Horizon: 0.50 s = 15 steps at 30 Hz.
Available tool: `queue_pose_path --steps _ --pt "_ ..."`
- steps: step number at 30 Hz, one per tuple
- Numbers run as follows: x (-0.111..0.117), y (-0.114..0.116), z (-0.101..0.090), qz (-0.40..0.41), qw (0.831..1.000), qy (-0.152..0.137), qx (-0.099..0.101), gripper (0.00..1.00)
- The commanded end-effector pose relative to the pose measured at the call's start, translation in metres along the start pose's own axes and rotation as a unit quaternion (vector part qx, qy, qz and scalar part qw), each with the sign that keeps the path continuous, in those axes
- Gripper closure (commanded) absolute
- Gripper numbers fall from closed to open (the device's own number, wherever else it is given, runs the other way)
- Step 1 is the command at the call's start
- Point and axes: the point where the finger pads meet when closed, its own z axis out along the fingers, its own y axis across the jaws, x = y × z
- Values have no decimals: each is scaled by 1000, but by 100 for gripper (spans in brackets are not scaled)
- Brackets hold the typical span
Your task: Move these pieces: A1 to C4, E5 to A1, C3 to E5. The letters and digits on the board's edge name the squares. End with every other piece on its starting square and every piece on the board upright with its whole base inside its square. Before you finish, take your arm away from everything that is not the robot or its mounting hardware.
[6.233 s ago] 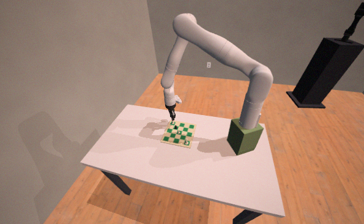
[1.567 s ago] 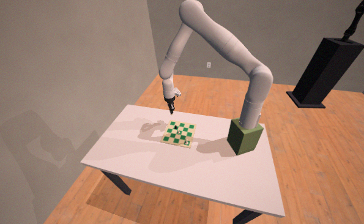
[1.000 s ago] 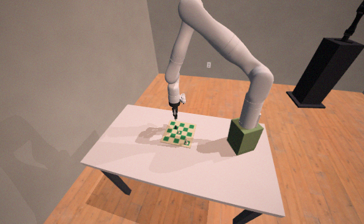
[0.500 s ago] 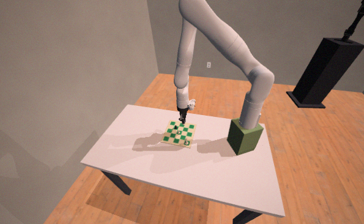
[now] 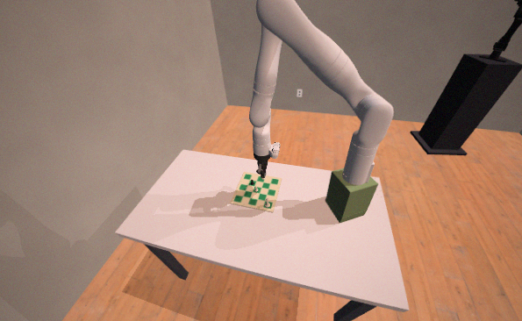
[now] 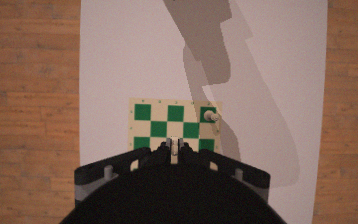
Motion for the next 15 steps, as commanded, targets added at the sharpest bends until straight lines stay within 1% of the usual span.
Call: queue_pose_path --steps 1,4,7,15 --pt "0 0 1 0 1000 0 0 100" --pt "0 0 6 0 1000 0 0 100" --pt "0 0 15 0 1000 0 0 100" --pt "0 0 52 0 1000 0 0 100"
